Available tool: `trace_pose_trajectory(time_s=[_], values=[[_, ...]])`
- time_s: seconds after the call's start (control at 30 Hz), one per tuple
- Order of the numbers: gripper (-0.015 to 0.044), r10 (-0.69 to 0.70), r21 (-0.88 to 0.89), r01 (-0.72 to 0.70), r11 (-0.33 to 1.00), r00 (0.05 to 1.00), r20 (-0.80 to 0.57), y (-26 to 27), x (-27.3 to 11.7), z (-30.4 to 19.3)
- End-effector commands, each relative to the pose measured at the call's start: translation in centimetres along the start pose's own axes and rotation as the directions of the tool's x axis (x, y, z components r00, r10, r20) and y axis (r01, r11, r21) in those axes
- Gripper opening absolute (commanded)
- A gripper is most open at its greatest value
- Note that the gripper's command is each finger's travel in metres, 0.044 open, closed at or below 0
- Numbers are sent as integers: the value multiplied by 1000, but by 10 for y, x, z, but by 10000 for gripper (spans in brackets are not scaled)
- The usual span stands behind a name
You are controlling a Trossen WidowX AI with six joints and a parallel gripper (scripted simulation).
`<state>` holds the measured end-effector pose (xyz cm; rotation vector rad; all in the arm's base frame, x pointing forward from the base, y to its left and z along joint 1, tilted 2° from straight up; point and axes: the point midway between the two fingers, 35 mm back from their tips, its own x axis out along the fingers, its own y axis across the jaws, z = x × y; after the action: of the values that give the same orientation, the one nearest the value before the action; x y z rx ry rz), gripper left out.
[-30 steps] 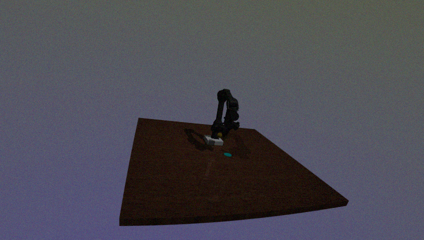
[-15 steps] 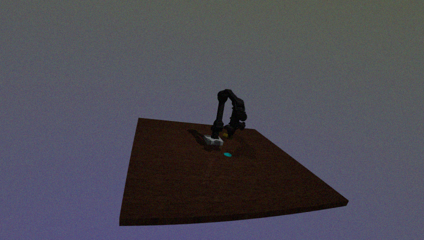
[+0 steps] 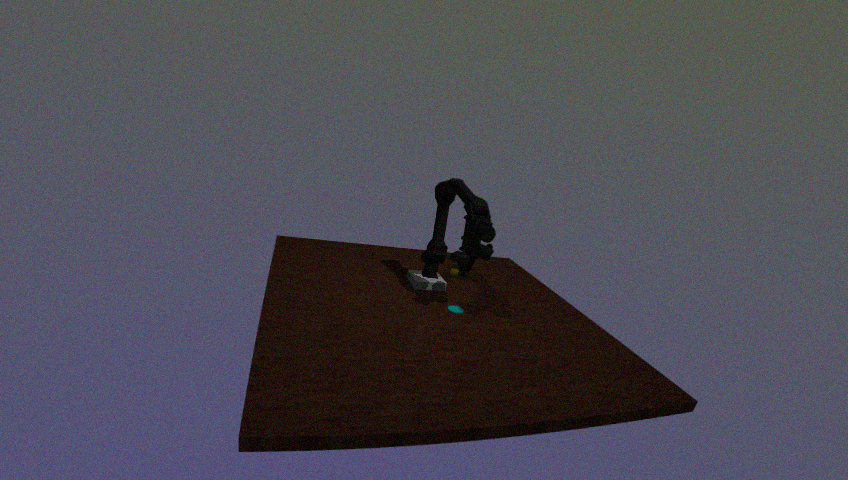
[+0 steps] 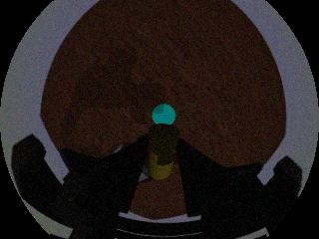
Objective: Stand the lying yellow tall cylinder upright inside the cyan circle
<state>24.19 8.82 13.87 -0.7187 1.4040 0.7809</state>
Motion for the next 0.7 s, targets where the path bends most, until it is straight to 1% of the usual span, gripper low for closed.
trace_pose_trajectory(time_s=[0.0,0.67], values=[[105,13,12,-13,1000,1000,24,0,3,0],[105,56,60,-67,996,984,169,-4,14,4]])
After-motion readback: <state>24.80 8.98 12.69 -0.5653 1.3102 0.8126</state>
